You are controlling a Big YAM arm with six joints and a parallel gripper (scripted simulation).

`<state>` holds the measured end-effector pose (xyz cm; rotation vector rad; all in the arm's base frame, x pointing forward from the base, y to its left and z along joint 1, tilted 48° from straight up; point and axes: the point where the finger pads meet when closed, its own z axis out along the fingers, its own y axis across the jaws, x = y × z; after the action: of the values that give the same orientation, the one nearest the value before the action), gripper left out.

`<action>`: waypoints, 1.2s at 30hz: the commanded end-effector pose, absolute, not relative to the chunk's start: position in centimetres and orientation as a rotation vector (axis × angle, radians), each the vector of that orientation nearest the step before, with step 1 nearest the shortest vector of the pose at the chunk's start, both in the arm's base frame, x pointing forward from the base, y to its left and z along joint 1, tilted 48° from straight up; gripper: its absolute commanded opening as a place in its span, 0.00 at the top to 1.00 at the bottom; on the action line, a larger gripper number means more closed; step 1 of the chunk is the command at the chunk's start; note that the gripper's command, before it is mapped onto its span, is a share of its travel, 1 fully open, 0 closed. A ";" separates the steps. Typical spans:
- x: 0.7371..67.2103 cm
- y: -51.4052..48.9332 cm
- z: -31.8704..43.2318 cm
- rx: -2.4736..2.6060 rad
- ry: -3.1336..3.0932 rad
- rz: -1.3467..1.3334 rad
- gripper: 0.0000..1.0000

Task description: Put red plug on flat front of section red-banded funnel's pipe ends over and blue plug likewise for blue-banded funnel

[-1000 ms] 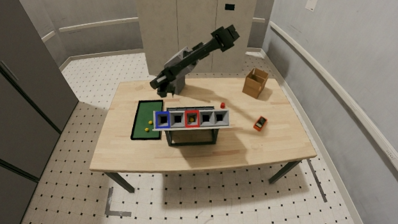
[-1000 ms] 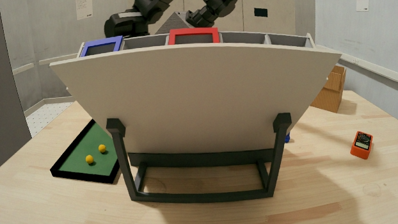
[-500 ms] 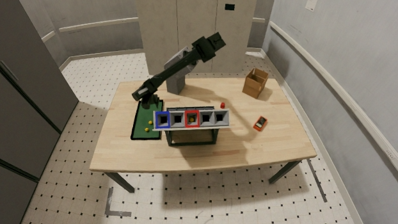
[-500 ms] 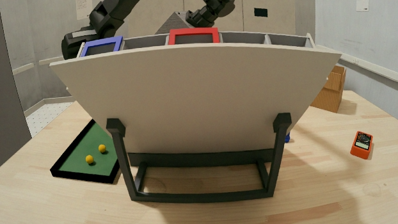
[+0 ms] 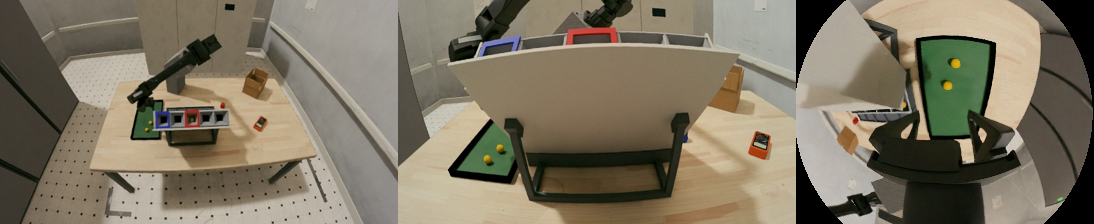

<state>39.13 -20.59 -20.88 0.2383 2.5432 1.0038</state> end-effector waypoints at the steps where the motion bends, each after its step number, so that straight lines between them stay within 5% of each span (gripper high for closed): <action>1: 39.3 -22.2 -21.0 0.239 2.533 0.983 0.20; 36: 39.4 -22.3 -20.9 0.242 2.539 1.002 0.20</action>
<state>39.05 -20.56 -20.82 0.2423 2.5508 1.0278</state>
